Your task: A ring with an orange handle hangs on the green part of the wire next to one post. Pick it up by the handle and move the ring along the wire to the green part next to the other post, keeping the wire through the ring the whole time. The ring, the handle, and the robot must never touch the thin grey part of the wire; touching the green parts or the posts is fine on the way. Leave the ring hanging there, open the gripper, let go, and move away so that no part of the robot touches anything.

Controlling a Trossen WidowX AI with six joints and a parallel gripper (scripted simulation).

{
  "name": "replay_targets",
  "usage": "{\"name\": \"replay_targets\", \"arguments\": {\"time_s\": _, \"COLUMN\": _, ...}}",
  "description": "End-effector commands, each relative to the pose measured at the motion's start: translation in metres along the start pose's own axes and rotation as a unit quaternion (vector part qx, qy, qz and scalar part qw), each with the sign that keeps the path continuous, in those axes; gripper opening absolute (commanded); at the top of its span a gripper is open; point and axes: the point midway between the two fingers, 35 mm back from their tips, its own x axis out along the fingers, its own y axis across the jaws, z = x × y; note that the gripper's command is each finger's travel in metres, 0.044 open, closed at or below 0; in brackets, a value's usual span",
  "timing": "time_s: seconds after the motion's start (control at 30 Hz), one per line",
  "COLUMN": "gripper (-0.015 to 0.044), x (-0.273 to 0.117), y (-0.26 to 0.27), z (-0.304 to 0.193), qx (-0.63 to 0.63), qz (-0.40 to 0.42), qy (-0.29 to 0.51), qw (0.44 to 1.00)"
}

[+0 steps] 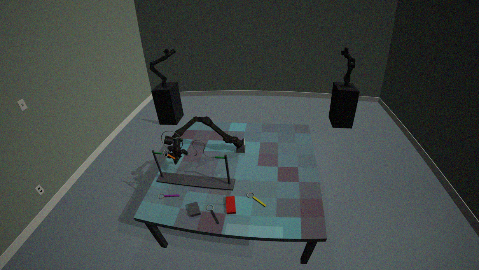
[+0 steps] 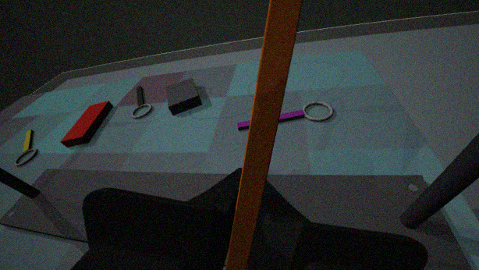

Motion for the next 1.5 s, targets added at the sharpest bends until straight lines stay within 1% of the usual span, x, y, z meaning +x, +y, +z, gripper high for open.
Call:
{"name": "replay_targets", "arguments": {"time_s": 0.0, "gripper": -0.015, "x": 0.001, "y": 0.013, "z": -0.002, "qx": 0.033, "qz": 0.021, "qy": 0.0, "qw": 0.999}}
{"name": "replay_targets", "arguments": {"time_s": 0.37, "gripper": -0.015, "x": -0.001, "y": 0.049, "z": 0.004, "qx": 0.138, "qz": 0.081, "qy": -0.002, "qw": 0.987}}
{"name": "replay_targets", "arguments": {"time_s": 0.73, "gripper": -0.015, "x": -0.01, "y": 0.086, "z": 0.02, "qx": 0.255, "qz": 0.147, "qy": -0.005, "qw": 0.956}}
{"name": "replay_targets", "arguments": {"time_s": 1.1, "gripper": -0.015, "x": -0.023, "y": 0.117, "z": 0.044, "qx": 0.368, "qz": 0.21, "qy": -0.008, "qw": 0.906}}
{"name": "replay_targets", "arguments": {"time_s": 1.47, "gripper": -0.015, "x": -0.039, "y": 0.139, "z": 0.074, "qx": 0.473, "qz": 0.269, "qy": -0.009, "qw": 0.839}}
